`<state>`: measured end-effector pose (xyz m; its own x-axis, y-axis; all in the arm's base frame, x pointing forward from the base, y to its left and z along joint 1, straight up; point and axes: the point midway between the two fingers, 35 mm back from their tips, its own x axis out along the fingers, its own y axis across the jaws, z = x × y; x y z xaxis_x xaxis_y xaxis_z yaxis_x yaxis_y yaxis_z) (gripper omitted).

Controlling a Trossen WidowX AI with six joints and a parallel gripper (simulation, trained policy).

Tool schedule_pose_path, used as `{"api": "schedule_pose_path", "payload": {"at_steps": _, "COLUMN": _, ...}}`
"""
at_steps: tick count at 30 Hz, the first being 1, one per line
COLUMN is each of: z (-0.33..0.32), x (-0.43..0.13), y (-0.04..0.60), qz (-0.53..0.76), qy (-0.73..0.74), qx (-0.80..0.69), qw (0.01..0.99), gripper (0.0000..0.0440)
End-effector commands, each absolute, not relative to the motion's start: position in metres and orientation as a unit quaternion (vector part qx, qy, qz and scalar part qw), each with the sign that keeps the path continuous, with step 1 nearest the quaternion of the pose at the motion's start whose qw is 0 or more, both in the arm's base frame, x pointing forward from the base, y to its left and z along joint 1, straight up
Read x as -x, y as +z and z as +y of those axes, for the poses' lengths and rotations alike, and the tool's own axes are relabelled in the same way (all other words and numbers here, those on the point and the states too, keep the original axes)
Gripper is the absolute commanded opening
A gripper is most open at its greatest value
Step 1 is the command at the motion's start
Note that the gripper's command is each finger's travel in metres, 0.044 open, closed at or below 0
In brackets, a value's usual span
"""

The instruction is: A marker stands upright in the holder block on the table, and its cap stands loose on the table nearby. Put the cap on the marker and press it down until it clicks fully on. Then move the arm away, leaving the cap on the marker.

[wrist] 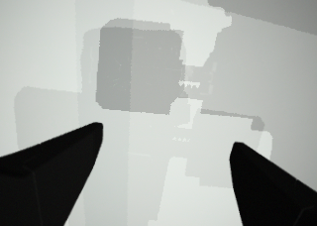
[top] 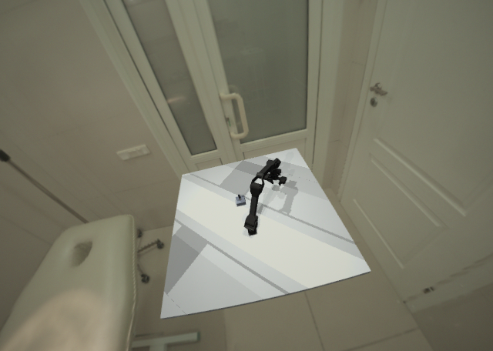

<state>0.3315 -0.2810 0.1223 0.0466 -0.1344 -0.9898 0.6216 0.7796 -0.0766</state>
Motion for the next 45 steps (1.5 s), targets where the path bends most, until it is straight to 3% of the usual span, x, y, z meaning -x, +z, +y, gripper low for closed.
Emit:
{"api": "schedule_pose_path", "payload": {"at_steps": 1, "z": -0.276, "x": -0.337, "y": 0.124, "qz": 0.633, "qy": -0.275, "qx": -0.196, "qw": 0.697, "gripper": 0.0310}}
{"api": "schedule_pose_path", "payload": {"at_steps": 45, "z": -0.152, "x": -0.386, "y": 0.118, "qz": 0.672, "qy": -0.217, "qx": -0.225, "qw": 0.671, "gripper": 0.0294}}
